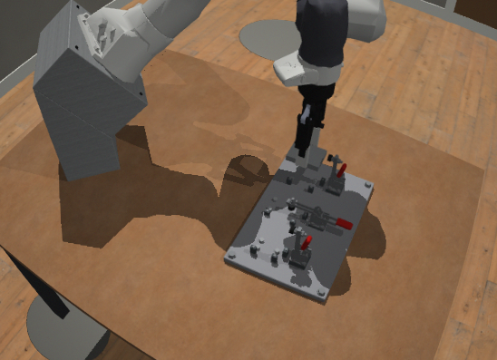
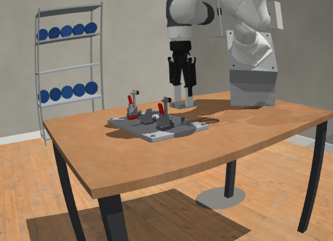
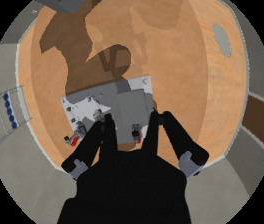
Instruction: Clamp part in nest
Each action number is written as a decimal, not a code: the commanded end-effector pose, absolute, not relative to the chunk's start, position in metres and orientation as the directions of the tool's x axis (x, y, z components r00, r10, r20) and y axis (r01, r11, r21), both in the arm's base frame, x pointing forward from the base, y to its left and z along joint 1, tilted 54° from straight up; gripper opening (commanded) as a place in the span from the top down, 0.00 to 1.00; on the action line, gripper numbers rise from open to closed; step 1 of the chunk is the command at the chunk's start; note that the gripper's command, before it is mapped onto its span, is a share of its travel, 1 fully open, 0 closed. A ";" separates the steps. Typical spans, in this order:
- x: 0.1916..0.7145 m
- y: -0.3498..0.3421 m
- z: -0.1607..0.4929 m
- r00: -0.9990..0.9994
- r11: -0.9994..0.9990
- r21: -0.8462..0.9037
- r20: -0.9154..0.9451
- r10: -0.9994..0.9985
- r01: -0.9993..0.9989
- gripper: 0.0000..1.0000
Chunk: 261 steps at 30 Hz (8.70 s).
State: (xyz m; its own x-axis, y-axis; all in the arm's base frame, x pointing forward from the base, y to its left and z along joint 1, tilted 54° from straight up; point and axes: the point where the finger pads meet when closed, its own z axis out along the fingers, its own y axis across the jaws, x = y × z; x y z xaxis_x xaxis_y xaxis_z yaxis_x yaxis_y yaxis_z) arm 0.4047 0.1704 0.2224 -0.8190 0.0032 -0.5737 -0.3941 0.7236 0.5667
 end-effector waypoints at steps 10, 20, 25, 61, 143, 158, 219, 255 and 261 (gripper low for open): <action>0.408 0.174 0.221 -0.814 0.725 0.559 -0.581 -0.004 -0.403 1.00; 0.414 0.183 0.213 -0.814 0.725 0.559 -0.581 -0.004 -0.403 1.00; 0.416 0.186 0.210 -0.814 0.725 0.559 -0.581 -0.004 -0.403 1.00; 0.430 0.207 0.193 -0.814 0.725 0.559 -0.581 -0.004 -0.403 1.00; 0.430 0.207 0.192 -0.815 0.725 0.560 -0.580 -0.003 -0.402 1.00; 0.430 0.207 0.192 -0.815 0.725 0.560 -0.580 -0.003 -0.402 1.00; 0.434 0.210 0.189 -0.816 0.725 0.562 -0.578 -0.001 -0.399 1.00; 0.437 0.209 0.189 -0.815 0.725 0.561 -0.579 -0.002 -0.400 1.00; 0.437 0.209 0.189 -0.815 0.725 0.561 -0.579 -0.002 -0.400 1.00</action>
State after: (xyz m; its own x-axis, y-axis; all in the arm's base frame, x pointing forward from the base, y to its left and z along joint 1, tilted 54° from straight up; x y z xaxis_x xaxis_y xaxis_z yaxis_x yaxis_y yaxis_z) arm 0.4353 0.2098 0.1883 -0.8175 -0.0004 -0.5759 -0.3975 0.7240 0.5638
